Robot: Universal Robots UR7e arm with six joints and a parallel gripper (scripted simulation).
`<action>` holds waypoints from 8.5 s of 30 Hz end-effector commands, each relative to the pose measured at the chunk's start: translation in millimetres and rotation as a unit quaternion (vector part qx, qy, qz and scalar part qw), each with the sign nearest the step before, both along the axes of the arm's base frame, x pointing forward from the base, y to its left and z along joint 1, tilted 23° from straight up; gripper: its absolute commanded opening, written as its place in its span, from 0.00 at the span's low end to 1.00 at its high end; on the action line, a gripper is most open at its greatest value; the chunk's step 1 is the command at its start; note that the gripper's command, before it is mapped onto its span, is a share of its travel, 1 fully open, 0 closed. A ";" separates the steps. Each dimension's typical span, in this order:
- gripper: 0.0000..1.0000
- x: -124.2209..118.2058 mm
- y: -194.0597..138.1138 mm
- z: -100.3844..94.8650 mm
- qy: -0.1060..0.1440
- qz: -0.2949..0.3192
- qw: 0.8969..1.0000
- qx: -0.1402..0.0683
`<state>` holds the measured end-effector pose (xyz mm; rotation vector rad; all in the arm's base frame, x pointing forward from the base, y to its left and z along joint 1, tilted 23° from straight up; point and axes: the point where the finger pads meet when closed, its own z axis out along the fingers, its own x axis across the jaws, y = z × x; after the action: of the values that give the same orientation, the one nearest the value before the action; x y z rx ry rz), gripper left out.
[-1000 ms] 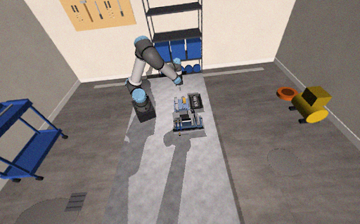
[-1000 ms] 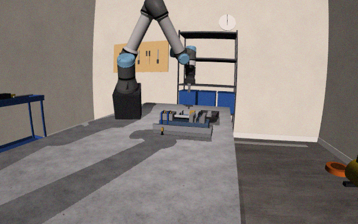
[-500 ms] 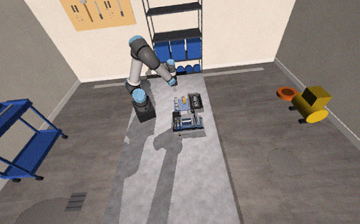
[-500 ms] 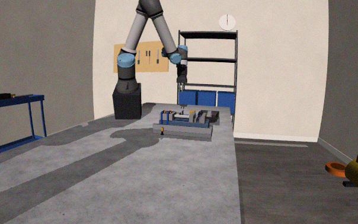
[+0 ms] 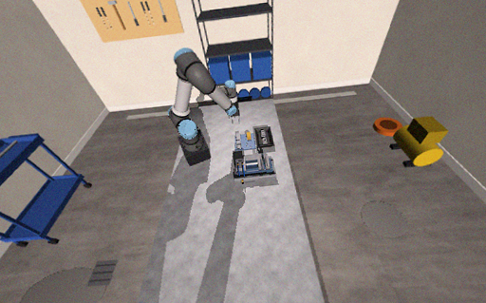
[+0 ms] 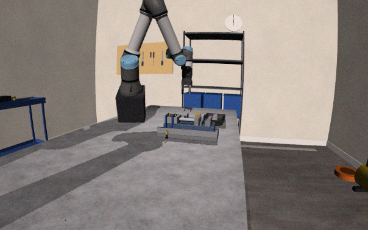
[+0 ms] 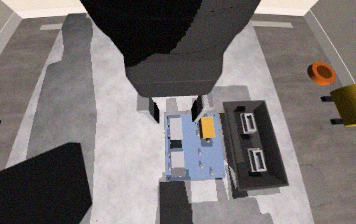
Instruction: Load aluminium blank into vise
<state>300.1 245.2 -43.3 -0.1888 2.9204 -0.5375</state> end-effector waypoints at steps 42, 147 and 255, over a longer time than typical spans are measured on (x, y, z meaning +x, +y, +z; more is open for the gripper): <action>1.00 8.9 -15.4 -42.4 0.000 0.000 1.000 0.000; 1.00 25.9 -46.7 -127.1 0.000 0.000 1.000 0.000; 0.00 27.7 -49.9 -135.7 0.000 0.000 1.000 0.000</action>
<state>327.6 195.0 -179.4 -0.1887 2.9204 -0.5373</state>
